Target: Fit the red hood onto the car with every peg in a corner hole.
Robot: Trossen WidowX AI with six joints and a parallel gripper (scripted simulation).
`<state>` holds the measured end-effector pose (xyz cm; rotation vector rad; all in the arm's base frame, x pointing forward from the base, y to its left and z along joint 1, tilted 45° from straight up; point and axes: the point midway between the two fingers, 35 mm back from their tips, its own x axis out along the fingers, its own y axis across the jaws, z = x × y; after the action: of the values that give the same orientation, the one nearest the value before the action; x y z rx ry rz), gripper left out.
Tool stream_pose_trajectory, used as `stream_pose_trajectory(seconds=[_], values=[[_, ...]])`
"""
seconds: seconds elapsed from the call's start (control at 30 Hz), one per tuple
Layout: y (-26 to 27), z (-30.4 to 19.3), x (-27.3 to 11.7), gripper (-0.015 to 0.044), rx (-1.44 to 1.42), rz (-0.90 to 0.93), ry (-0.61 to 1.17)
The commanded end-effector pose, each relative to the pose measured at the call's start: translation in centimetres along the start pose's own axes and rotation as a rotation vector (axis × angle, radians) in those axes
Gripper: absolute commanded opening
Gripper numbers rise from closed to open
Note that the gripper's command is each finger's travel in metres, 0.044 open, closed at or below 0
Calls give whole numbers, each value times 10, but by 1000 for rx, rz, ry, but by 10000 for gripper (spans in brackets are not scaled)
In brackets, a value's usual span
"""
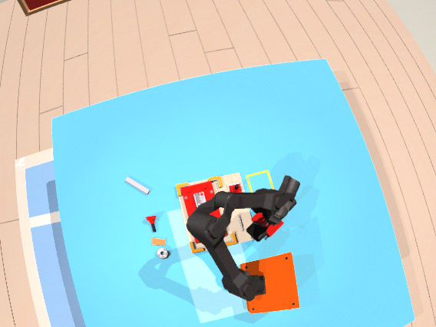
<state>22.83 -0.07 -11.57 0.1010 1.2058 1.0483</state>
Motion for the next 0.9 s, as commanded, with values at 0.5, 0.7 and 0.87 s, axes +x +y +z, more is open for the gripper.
stream_pose_trajectory(seconds=[0.5, 0.7, 0.87], values=[[0, 0, -7, 85, 1, 0, 0], [0, 0, -20, 0, 1, 0, 1], [0, 0, -35, 0, 1, -1, 1]])
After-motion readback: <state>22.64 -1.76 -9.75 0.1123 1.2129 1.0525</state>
